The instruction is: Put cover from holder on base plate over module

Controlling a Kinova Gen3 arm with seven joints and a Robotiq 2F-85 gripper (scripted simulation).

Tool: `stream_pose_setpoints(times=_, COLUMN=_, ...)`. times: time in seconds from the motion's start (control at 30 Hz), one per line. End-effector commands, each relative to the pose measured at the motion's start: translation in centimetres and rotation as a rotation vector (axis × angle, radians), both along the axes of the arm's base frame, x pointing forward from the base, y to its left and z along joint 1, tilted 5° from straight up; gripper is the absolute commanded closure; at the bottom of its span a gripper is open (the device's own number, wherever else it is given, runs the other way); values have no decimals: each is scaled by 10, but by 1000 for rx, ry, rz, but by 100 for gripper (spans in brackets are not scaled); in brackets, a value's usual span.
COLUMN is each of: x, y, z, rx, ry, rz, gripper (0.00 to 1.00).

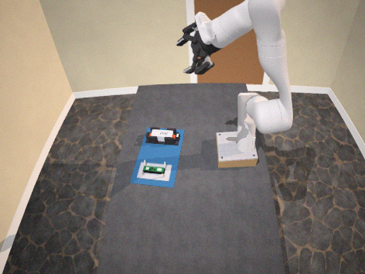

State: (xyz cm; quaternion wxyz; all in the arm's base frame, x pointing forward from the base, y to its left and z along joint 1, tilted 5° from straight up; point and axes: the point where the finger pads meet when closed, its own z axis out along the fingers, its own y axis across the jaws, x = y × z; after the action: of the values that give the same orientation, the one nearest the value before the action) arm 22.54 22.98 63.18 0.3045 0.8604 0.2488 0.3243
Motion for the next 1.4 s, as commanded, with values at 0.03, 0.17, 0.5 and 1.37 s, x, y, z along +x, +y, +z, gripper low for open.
stream_pose_setpoints(times=0.03, x=7, y=-8, z=-14, rx=39, ry=35, rz=-32, gripper=0)
stream_pose_setpoints(times=0.17, x=16, y=-18, z=-34, rx=91, ry=84, rz=-76, gripper=0)
stream_pose_setpoints(times=0.5, x=23, y=-25, z=-49, rx=129, ry=120, rz=-110, gripper=0)
stream_pose_setpoints(times=1.37, x=66, y=-70, z=-137, rx=352, ry=335, rz=-290, gripper=0)
